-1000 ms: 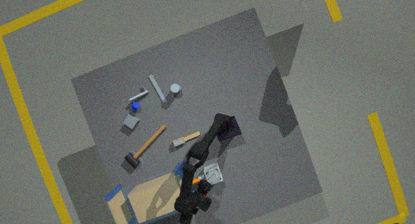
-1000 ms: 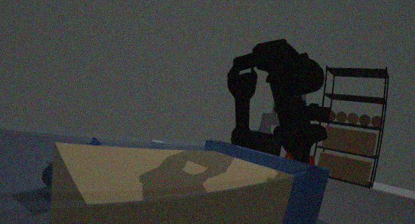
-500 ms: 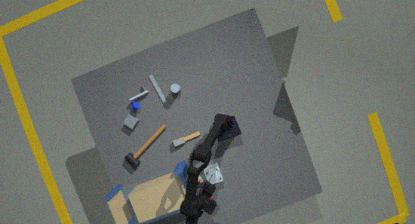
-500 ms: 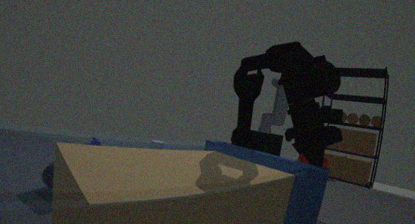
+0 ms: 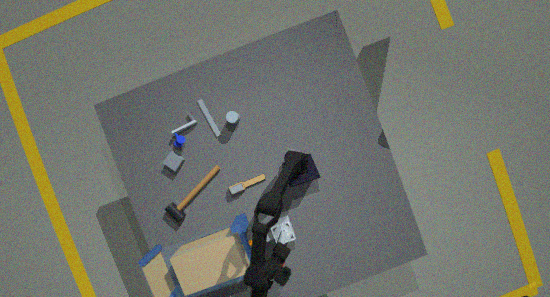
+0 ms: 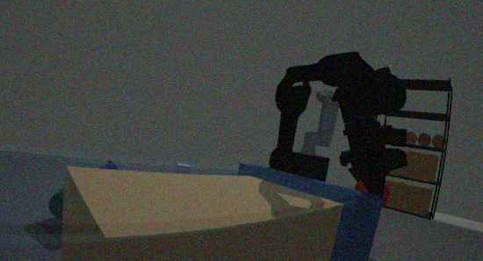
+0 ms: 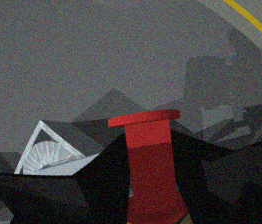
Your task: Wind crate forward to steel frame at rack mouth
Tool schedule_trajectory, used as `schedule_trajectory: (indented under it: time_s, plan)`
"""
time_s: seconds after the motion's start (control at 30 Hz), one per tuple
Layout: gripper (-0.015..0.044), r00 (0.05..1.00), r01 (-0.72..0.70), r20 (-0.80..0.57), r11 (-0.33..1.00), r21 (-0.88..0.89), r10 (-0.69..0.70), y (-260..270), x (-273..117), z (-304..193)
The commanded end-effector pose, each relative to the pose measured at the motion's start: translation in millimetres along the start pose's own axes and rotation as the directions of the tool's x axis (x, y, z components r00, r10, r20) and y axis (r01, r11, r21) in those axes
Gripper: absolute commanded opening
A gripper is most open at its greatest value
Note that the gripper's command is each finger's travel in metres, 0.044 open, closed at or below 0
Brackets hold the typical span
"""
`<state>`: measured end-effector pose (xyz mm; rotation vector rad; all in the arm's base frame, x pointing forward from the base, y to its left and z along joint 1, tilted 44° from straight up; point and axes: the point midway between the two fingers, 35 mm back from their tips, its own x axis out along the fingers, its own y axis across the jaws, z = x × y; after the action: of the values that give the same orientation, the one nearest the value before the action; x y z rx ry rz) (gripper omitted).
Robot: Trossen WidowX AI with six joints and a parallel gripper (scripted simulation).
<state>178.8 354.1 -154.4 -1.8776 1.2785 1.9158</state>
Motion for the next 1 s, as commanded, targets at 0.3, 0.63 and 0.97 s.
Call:
schedule_trajectory:
  time_s: [0.3, 0.63, 0.97]
  plan:
    - [0.0, 0.999, -0.02, 0.026, 0.999, -0.025, 0.021, 16.8, 14.5, 32.6]
    - [0.0, 0.999, -0.021, 0.027, 0.999, -0.025, 0.021, 27.2, 19.3, 44.0]
    - [0.0, 0.999, -0.021, 0.027, 0.999, -0.026, 0.022, 39.5, 23.3, 53.7]
